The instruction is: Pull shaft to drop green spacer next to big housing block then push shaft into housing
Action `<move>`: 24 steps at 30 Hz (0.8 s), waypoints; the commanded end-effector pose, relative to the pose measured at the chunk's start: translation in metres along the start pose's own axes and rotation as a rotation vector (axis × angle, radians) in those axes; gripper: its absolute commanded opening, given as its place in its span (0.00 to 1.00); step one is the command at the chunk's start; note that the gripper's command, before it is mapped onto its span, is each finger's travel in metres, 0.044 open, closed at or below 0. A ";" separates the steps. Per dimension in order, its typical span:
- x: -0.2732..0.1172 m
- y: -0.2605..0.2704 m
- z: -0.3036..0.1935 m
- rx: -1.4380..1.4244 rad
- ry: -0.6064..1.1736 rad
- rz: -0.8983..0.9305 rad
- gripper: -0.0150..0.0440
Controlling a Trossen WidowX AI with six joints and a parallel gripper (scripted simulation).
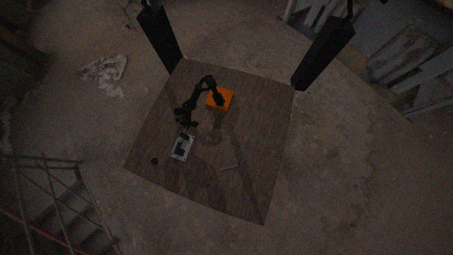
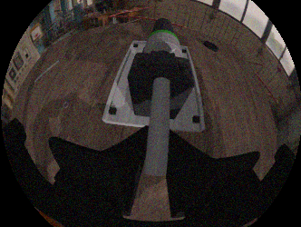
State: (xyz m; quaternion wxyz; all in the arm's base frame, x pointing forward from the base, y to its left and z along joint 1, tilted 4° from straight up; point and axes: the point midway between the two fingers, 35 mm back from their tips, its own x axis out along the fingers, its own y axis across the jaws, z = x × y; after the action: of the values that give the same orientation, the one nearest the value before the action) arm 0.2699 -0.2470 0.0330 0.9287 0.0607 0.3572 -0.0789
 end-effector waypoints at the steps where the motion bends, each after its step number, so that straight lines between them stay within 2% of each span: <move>1: -0.001 0.000 -0.001 -0.004 0.000 -0.001 0.25; 24: -0.003 0.000 -0.003 -0.004 0.000 -0.001 0.25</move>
State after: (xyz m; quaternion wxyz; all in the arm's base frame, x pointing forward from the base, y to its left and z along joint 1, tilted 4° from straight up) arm 0.2670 -0.2465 0.0328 0.9286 0.0607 0.3574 -0.0789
